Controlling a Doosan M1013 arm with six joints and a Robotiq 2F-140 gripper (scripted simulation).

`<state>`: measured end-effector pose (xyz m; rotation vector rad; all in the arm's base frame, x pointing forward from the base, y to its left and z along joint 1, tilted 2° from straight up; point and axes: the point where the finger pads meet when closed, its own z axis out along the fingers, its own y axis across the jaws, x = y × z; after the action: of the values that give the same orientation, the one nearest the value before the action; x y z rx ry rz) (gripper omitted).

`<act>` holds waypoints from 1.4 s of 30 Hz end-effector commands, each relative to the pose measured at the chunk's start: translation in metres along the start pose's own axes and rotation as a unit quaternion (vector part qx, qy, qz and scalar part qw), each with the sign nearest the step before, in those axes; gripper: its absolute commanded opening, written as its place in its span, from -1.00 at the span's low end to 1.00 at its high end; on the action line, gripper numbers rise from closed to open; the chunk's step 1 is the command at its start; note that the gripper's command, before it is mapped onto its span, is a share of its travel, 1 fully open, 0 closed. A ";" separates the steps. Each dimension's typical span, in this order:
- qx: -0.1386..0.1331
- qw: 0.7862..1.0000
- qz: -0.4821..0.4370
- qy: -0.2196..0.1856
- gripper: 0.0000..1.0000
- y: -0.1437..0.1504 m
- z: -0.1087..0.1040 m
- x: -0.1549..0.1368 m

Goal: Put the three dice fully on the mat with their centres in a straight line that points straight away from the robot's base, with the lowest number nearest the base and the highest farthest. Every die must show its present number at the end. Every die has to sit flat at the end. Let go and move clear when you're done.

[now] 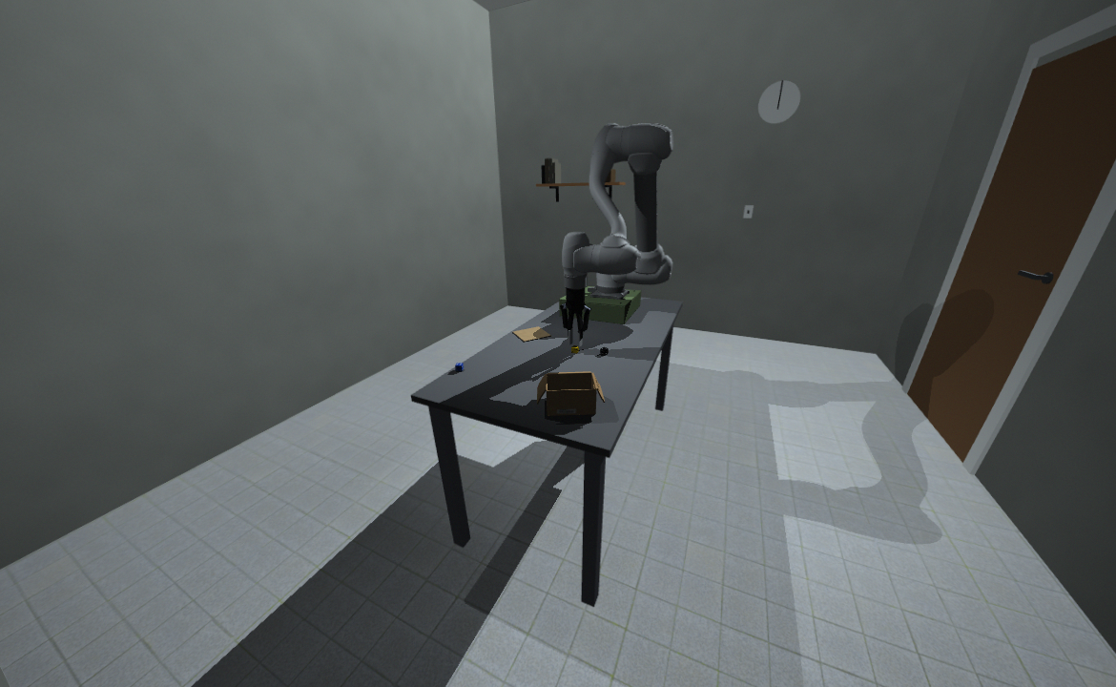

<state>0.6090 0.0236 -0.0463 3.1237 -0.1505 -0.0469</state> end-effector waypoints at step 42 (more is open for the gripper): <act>0.000 1.000 0.000 0.001 -0.36 0.000 0.005 0.000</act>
<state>0.6089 0.0237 -0.0500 3.1238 -0.1504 -0.0467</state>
